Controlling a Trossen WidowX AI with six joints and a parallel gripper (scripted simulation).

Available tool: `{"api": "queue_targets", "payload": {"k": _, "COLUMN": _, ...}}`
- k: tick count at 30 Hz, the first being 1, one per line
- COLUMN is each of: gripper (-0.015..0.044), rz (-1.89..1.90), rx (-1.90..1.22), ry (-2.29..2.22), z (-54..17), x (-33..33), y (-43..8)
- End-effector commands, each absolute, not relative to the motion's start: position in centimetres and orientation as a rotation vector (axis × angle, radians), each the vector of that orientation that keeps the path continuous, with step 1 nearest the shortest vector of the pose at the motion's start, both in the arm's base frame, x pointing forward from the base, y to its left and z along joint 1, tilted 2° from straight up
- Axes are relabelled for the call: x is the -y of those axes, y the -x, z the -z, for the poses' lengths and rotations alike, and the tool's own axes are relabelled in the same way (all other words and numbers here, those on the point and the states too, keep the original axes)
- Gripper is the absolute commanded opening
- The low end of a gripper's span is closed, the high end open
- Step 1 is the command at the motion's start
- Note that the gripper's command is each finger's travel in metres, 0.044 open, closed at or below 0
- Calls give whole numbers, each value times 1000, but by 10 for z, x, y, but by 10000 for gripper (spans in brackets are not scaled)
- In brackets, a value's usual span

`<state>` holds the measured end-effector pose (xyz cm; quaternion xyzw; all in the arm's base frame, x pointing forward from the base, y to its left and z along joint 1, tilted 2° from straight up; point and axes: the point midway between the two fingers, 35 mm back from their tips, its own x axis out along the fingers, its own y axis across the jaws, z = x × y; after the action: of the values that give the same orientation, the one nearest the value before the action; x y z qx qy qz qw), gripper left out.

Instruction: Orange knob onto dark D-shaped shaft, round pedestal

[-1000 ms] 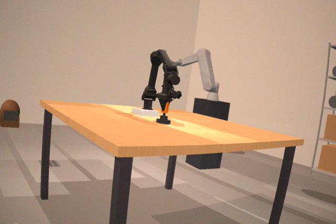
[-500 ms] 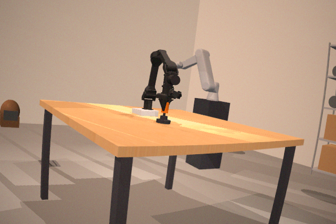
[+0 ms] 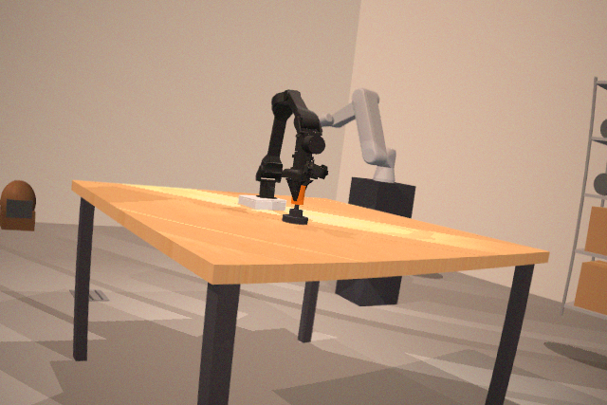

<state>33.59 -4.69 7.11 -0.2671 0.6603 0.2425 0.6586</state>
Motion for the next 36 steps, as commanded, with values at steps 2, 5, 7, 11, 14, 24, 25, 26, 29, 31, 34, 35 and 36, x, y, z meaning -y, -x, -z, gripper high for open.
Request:
{"api": "queue_targets", "payload": {"k": 2, "gripper": 0, "rz": -550, "rx": -1497, "ry": 612, "z": -71, "x": 47, "y": -335}}
{"api": "queue_targets", "payload": {"k": 5, "gripper": 0, "rz": -550, "rx": -1497, "ry": 612, "z": -72, "x": 47, "y": -335}}
{"api": "queue_targets", "payload": {"k": 7, "gripper": 0, "rz": -550, "rx": -1497, "ry": 612, "z": -74, "x": 47, "y": -334}}
{"api": "queue_targets", "payload": {"k": 11, "gripper": 0, "rz": -557, "rx": -1495, "ry": 618, "z": -76, "x": 47, "y": -335}}
{"api": "queue_targets", "payload": {"k": 14, "gripper": 0, "rz": -617, "rx": -1479, "ry": 678, "z": -76, "x": 47, "y": -335}}
{"api": "queue_targets", "payload": {"k": 24, "gripper": 0, "rz": -713, "rx": -1450, "ry": 774, "z": -72, "x": 48, "y": -336}}
{"api": "queue_targets", "payload": {"k": 25, "gripper": 0, "rz": -713, "rx": -1450, "ry": 774, "z": -71, "x": 48, "y": -336}}
{"api": "queue_targets", "payload": {"k": 26, "gripper": 0, "rz": -713, "rx": -1450, "ry": 774, "z": -72, "x": 48, "y": -336}}
{"api": "queue_targets", "payload": {"k": 29, "gripper": 0, "rz": -713, "rx": -1450, "ry": 774, "z": -71, "x": 48, "y": -336}}
{"api": "queue_targets", "payload": {"k": 31, "gripper": 0, "rz": -713, "rx": -1450, "ry": 774, "z": -71, "x": 48, "y": -336}}
{"api": "queue_targets", "payload": {"k": 34, "gripper": 0, "rz": -713, "rx": -1450, "ry": 774, "z": -71, "x": 48, "y": -336}}
{"api": "queue_targets", "payload": {"k": 35, "gripper": 0, "rz": -713, "rx": -1450, "ry": 774, "z": -71, "x": 48, "y": -336}}
{"api": "queue_targets", "payload": {"k": 36, "gripper": 0, "rz": -713, "rx": -1450, "ry": 774, "z": -71, "x": 48, "y": -336}}
